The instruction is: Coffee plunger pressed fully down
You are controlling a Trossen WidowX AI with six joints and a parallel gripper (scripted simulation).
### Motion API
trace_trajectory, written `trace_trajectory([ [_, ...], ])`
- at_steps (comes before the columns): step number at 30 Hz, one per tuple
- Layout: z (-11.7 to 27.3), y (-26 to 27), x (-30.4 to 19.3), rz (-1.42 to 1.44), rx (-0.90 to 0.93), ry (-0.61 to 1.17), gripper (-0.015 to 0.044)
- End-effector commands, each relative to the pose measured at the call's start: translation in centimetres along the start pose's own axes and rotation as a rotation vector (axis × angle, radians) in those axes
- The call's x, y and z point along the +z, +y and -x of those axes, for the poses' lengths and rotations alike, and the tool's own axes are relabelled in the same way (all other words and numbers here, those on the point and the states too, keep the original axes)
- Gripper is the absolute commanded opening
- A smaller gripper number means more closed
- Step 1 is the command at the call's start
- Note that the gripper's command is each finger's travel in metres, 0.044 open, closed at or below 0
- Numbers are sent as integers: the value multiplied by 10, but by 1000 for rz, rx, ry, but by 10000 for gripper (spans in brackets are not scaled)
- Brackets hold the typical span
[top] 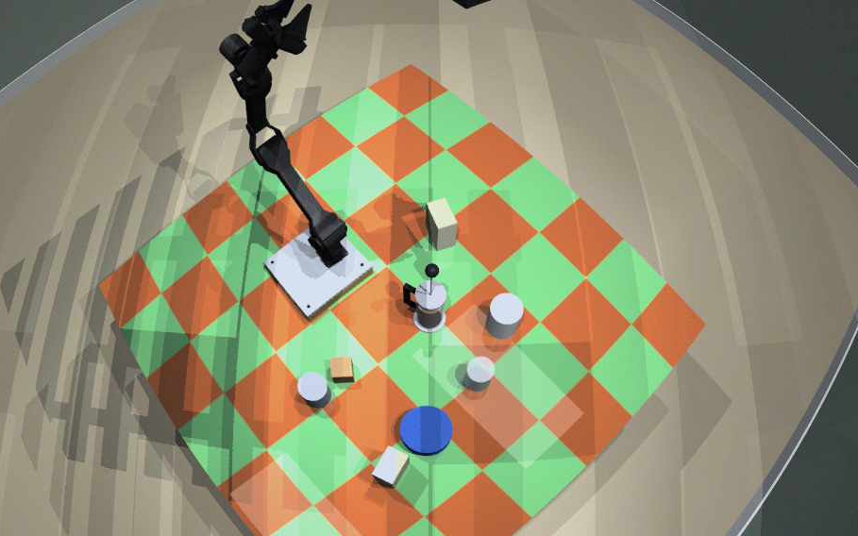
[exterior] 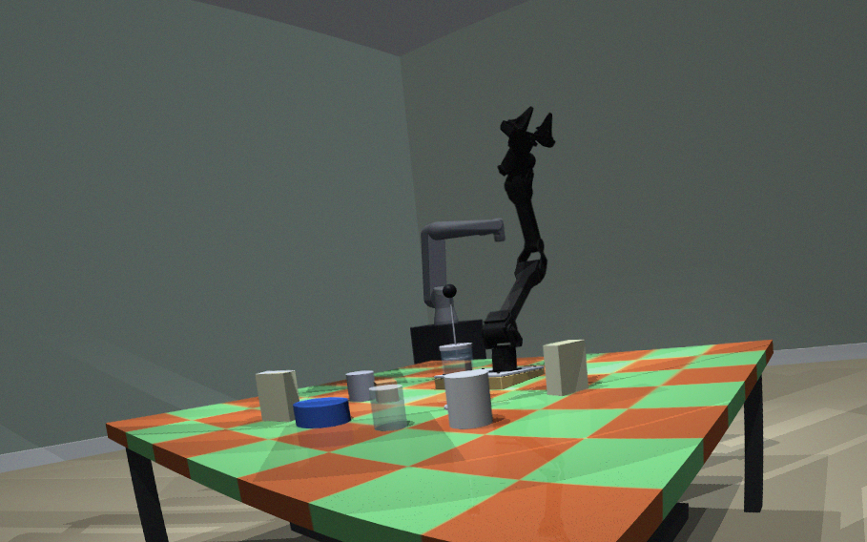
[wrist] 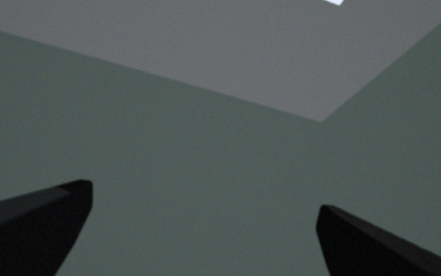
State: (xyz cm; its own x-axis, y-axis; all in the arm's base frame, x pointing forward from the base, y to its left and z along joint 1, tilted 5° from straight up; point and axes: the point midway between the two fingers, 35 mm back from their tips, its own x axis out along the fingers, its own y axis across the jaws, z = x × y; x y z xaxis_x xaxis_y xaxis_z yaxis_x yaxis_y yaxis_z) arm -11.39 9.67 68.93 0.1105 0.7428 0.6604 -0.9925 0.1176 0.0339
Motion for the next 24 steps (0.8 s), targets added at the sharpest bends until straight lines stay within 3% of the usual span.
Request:
trace_trajectory([
  [1, 0, -1, 0, 1, -3, -1, 426],
  [6, -2, -34, -2, -13, -81, -15, 440],
  [15, 8, -144, -28, -74, -370, -10, 440],
  [24, 44, -264, -91, -42, -718, 144, 440],
])
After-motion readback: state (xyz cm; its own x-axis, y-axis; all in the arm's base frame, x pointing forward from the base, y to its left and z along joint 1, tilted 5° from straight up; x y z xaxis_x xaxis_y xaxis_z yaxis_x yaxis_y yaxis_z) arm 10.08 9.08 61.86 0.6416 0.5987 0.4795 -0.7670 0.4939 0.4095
